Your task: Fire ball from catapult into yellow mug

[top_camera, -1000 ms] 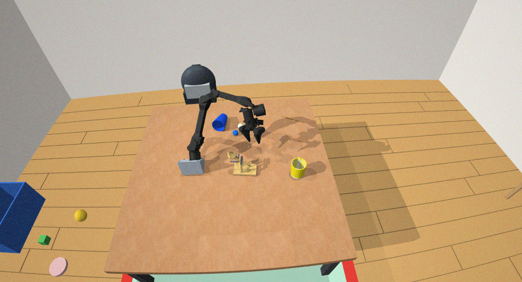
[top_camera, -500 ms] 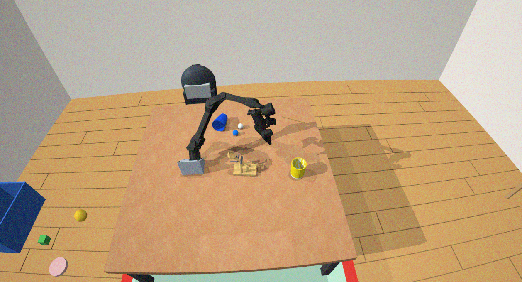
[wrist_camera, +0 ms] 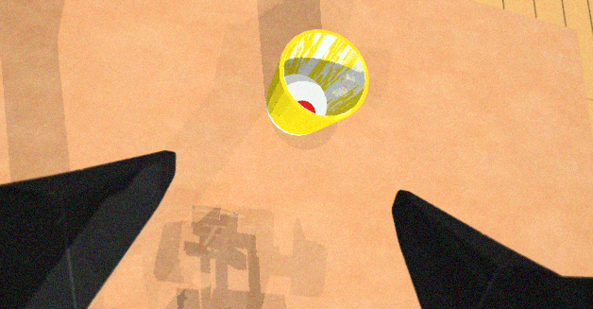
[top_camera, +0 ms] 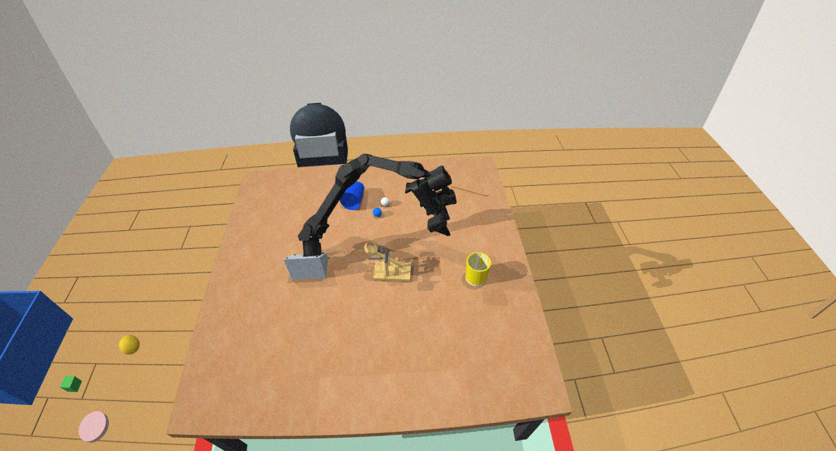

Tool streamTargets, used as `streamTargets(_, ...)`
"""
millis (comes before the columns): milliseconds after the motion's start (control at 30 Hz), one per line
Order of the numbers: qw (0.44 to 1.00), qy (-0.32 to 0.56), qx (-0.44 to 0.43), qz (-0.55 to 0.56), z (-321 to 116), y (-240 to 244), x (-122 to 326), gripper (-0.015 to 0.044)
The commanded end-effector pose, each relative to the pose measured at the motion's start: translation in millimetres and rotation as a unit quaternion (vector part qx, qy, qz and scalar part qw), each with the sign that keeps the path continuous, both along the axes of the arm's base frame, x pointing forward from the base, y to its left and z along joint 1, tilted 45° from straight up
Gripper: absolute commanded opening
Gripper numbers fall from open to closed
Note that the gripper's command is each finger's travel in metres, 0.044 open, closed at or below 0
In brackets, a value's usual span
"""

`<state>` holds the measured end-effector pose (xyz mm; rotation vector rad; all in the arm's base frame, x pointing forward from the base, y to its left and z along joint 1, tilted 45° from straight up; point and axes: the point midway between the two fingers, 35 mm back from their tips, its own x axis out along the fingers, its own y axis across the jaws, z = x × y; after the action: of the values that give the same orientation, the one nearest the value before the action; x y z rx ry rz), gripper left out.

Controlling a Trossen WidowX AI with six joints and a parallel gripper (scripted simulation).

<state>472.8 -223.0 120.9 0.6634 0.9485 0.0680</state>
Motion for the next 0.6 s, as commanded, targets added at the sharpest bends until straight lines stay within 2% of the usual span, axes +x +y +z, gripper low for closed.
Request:
streamTargets(0,0.998,-0.012,0.037,-0.04,-2.7,-21.6,7.2,0.044)
streamTargets(300,0.985,-0.028,0.122,-0.12,-6.5,-64.0,16.6,0.044)
streamTargets(567,0.983,-0.03,0.129,-0.126,-6.8,-67.3,17.1,0.044)
